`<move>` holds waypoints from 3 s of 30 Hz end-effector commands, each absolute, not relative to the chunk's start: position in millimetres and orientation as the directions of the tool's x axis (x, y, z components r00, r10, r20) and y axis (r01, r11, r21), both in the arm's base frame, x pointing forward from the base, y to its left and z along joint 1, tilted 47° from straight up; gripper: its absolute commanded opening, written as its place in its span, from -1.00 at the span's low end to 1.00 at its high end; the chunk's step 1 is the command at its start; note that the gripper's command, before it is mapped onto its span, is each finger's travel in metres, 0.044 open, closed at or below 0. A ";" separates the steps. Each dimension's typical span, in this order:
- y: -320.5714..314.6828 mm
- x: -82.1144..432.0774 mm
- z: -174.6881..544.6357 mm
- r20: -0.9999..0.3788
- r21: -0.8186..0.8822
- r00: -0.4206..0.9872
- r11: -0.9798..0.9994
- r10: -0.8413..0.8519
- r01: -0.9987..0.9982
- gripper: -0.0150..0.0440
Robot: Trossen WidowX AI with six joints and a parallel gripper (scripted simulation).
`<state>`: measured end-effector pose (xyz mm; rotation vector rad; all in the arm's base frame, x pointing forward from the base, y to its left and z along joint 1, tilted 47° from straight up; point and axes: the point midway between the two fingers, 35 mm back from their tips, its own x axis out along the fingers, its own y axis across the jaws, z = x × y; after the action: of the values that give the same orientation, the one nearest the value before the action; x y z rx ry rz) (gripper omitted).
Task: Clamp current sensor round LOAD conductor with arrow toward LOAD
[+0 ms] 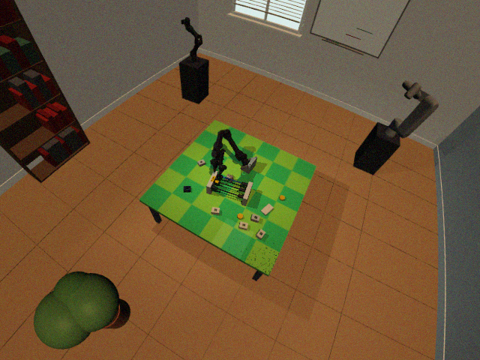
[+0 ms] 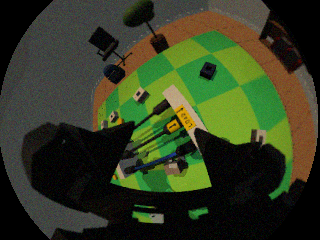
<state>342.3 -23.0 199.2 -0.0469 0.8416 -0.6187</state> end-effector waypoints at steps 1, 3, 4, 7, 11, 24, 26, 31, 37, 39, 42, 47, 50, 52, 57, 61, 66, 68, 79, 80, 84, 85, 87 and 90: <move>-24.2 338.2 201.7 -0.528 -0.680 0.240 0.575 -0.814 0.455 1.00; -24.2 338.2 201.7 -0.528 -0.680 0.240 0.575 -0.814 0.455 1.00; -24.2 338.2 201.7 -0.528 -0.680 0.240 0.575 -0.814 0.455 1.00; -24.2 338.2 201.7 -0.528 -0.680 0.240 0.575 -0.814 0.455 1.00; -24.2 338.2 201.7 -0.528 -0.680 0.240 0.575 -0.814 0.455 1.00; -24.2 338.2 201.7 -0.528 -0.680 0.240 0.575 -0.814 0.455 1.00; -24.2 338.2 201.7 -0.528 -0.680 0.240 0.575 -0.814 0.455 1.00; -17.7 315.3 167.7 -0.596 -0.716 0.165 0.613 -0.786 0.333 1.00; -8.2 242.2 103.4 -0.683 -0.730 -0.083 0.681 -0.725 0.055 1.00; -7.7 233.2 98.1 -0.685 -0.726 -0.113 0.687 -0.719 0.027 1.00; -7.9 233.2 97.9 -0.685 -0.726 -0.113 0.687 -0.719 0.027 1.00; -11.6 233.2 94.2 -0.686 -0.725 -0.113 0.688 -0.719 0.027 1.00; -15.1 233.1 90.7 -0.686 -0.725 -0.113 0.688 -0.719 0.027 1.00; -17.5 232.9 88.4 -0.686 -0.725 -0.113 0.688 -0.718 0.027 1.00; -23.4 232.4 82.7 -0.687 -0.725 -0.112 0.689 -0.718 0.028 1.00; -28.2 231.8 78.2 -0.687 -0.725 -0.112 0.689 -0.718 0.028 1.00; -34.1 230.8 72.7 -0.686 -0.725 -0.112 0.688 -0.719 0.028 1.00; -36.5 230.4 70.6 -0.686 -0.725 -0.112 0.688 -0.719 0.028 1.00; -49.6 227.0 59.0 -0.684 -0.727 -0.112 0.686 -0.721 0.028 1.00; -50.5 226.7 58.2 -0.684 -0.727 -0.113 0.686 -0.721 0.028 1.00; -48.1 227.3 59.6 -0.687 -0.725 -0.115 0.688 -0.718 0.035 0.73; -48.1 227.3 59.6 -0.687 -0.725 -0.115 0.688 -0.718 0.035 0.64; -48.1 227.3 59.6 -0.687 -0.725 -0.115 0.688 -0.718 0.035 0.47; -48.1 227.3 59.6 -0.687 -0.725 -0.115 0.688 -0.718 0.035 0.40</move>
<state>227.4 -48.2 59.5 -0.5788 1.5687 -0.7018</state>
